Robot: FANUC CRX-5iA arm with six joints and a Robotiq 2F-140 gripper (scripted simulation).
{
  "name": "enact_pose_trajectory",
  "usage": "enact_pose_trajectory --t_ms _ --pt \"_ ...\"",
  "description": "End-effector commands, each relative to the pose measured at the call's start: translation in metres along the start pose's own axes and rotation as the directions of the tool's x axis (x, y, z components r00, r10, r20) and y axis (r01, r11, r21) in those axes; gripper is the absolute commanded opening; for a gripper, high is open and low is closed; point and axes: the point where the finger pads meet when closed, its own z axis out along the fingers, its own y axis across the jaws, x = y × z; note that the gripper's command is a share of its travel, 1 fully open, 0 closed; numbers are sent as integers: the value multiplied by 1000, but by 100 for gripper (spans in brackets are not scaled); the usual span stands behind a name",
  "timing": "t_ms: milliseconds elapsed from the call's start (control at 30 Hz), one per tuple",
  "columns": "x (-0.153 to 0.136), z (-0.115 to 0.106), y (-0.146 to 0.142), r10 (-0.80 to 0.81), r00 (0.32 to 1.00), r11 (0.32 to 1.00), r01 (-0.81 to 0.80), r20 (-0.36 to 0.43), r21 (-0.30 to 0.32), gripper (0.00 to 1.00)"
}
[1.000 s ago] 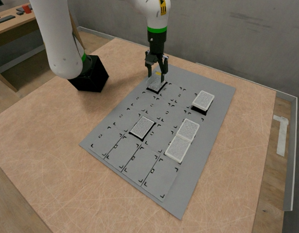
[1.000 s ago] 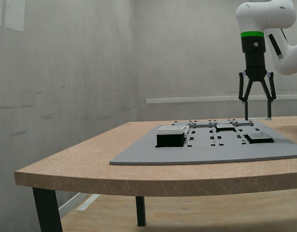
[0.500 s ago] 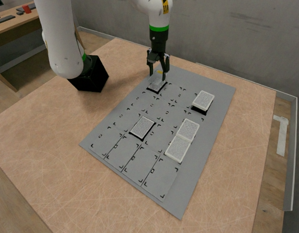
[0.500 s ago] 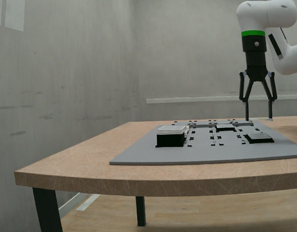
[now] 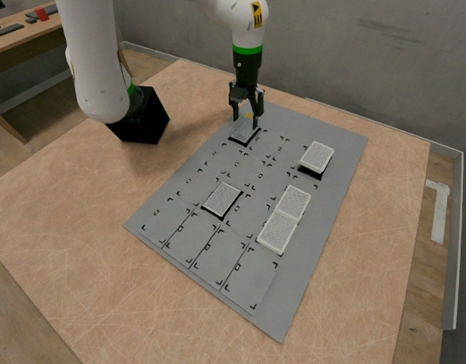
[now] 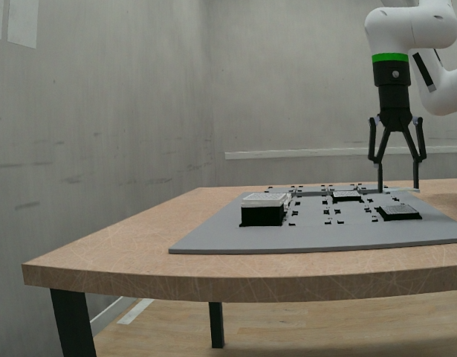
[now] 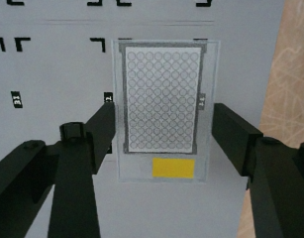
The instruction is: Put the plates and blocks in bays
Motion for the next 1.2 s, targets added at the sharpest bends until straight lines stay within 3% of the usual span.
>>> enact_pose_trajectory --t_ms 0,700,1167 --pt "0 3 0 0 1000 1000 0 1 1 10" --pt "0 29 0 0 1000 1000 0 1 1 10" --pt "0 29 0 0 1000 1000 0 1 1 10"
